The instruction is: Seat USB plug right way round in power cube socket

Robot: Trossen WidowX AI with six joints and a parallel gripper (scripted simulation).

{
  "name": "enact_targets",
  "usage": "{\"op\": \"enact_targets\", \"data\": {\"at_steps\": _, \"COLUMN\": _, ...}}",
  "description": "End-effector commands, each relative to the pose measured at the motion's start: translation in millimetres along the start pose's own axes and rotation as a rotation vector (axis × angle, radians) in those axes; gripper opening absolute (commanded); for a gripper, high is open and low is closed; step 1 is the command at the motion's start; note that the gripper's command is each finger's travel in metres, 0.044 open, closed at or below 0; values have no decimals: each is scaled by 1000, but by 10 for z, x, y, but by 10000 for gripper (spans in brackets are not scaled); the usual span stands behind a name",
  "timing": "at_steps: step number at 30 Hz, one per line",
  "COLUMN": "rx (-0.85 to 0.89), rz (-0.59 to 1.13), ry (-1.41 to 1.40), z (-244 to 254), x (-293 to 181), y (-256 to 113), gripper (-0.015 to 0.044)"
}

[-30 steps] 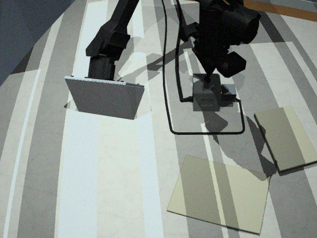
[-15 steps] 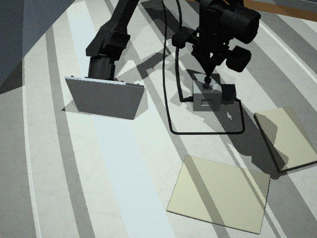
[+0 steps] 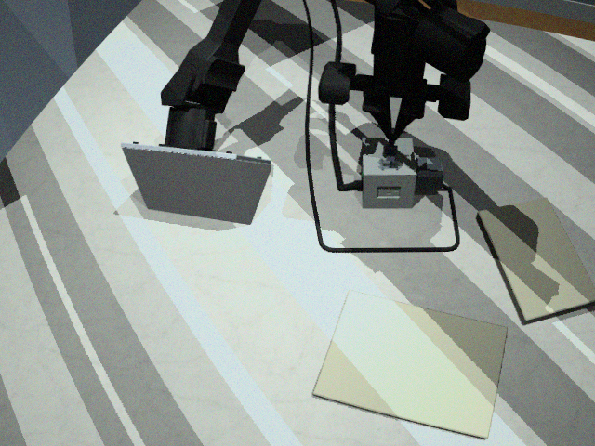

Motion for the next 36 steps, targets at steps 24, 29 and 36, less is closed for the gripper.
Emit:
{"op": "enact_targets", "data": {"at_steps": 24, "rx": 0, "rz": -3, "ry": -230, "z": 1, "x": 2, "y": 5, "gripper": 0}}
{"op": "enact_targets", "data": {"at_steps": 29, "rx": 0, "rz": -6, "ry": -227, "z": 1, "x": 3, "y": 10, "gripper": 0}}
{"op": "enact_targets", "data": {"at_steps": 36, "rx": 1, "rz": -10, "ry": -225, "z": 2, "x": 5, "y": 19, "gripper": 0}}
Point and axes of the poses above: the point midway between the two fingers, 35 mm back from their tips, its own y axis out along the fingers, its own z axis across the jaws, x = y × z, the point moved 7 cm from there along -y, back along the fingers, and after that the axes turned 2 degrees about -y, right-handed, at the moved point
